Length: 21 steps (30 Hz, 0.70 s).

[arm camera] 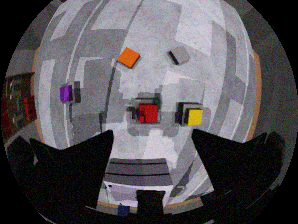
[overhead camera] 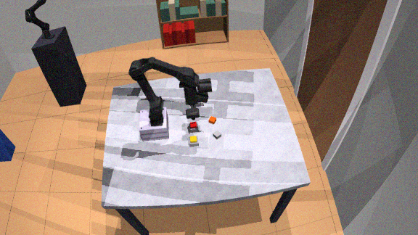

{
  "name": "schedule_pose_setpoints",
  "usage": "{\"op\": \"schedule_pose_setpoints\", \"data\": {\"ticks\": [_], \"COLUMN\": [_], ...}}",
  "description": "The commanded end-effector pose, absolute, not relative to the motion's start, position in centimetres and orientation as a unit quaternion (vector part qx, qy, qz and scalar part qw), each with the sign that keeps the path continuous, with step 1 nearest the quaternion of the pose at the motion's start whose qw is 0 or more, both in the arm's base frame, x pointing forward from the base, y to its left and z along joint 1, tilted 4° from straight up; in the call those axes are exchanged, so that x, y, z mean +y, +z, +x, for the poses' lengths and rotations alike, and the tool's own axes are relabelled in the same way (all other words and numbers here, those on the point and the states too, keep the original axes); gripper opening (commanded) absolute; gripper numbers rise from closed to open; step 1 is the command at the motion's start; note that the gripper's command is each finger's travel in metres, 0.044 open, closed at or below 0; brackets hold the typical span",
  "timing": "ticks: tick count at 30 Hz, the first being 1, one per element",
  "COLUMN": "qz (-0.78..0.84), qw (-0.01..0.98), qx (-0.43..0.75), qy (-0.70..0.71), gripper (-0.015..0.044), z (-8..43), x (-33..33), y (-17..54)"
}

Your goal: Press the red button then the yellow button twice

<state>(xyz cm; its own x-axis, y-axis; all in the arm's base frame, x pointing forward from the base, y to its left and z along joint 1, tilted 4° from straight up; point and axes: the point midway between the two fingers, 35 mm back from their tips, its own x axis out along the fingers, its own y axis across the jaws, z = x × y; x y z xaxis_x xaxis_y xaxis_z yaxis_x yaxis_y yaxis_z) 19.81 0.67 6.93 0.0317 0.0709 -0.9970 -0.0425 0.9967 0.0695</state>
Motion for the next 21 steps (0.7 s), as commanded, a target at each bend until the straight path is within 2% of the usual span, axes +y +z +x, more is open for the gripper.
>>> {"op": "schedule_pose_setpoints", "data": {"ticks": [1,6,14,21], "qz": [0.004,0.004,0.004,0.004], "qw": [0.713,0.713,0.713,0.713], "qx": [0.7,0.7,0.7,0.7], "qy": [0.043,0.043,0.043,0.043], "gripper": [0.0374,0.0242,0.0032,0.002], "z": [19.3,19.4,19.3,19.3], "x": [0.8,1.2,1.2,1.2], "y": [6.7,1.0,0.8,0.8]}}
